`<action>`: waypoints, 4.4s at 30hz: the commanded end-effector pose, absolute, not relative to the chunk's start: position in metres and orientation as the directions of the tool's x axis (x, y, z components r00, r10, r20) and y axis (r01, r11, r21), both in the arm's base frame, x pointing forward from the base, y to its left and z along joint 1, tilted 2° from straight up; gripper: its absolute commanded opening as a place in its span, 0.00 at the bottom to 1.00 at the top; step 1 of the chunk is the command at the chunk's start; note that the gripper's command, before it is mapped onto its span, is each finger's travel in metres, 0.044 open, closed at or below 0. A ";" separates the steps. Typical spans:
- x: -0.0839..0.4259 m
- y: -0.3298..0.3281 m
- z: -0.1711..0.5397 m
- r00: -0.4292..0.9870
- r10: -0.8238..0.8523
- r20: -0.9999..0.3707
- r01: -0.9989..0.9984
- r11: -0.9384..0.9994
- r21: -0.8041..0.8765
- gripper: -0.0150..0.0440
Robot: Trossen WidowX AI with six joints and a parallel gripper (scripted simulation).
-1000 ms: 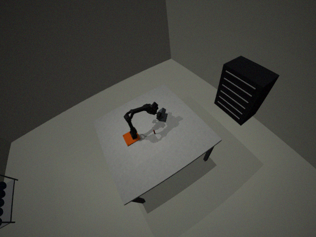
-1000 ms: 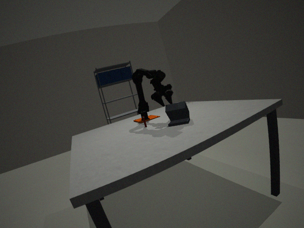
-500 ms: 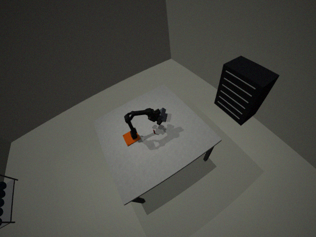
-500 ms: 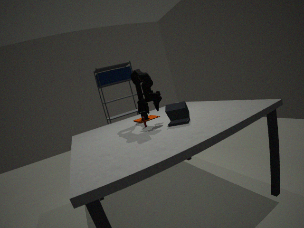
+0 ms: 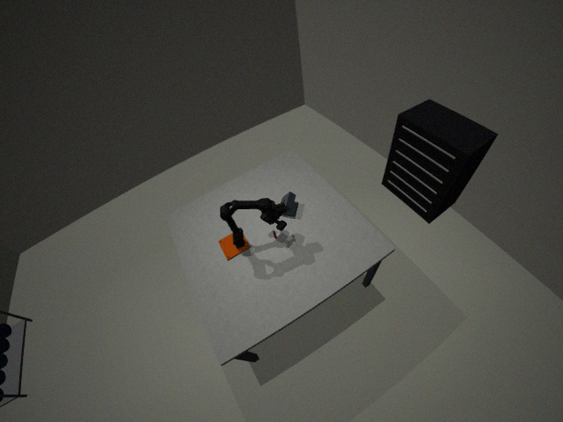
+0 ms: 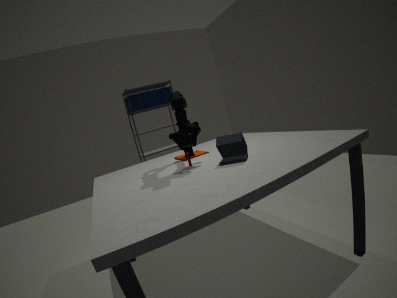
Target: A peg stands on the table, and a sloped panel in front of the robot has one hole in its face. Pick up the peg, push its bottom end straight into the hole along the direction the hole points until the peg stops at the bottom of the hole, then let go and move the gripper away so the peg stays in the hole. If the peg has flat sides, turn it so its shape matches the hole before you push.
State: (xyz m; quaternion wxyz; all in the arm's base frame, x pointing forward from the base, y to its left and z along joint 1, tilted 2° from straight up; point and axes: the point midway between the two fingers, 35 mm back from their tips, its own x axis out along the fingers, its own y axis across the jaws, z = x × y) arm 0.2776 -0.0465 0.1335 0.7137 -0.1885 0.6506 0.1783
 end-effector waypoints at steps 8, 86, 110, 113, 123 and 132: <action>0.256 -0.061 0.131 0.031 0.021 -0.999 -0.504 0.864 0.003 1.00; 0.261 -0.062 0.113 0.034 0.020 -0.999 -0.503 0.864 0.000 0.25; 0.264 -0.057 0.153 0.028 -0.009 -1.000 -0.558 0.830 -0.023 0.25; 0.266 -0.055 0.153 0.027 -0.020 -0.999 -0.576 0.817 -0.032 0.25; 0.272 -0.048 0.154 0.027 -0.056 -0.998 -0.636 0.769 -0.060 0.25; 0.277 -0.041 0.154 0.030 -0.088 -0.996 -0.686 0.722 -0.084 0.25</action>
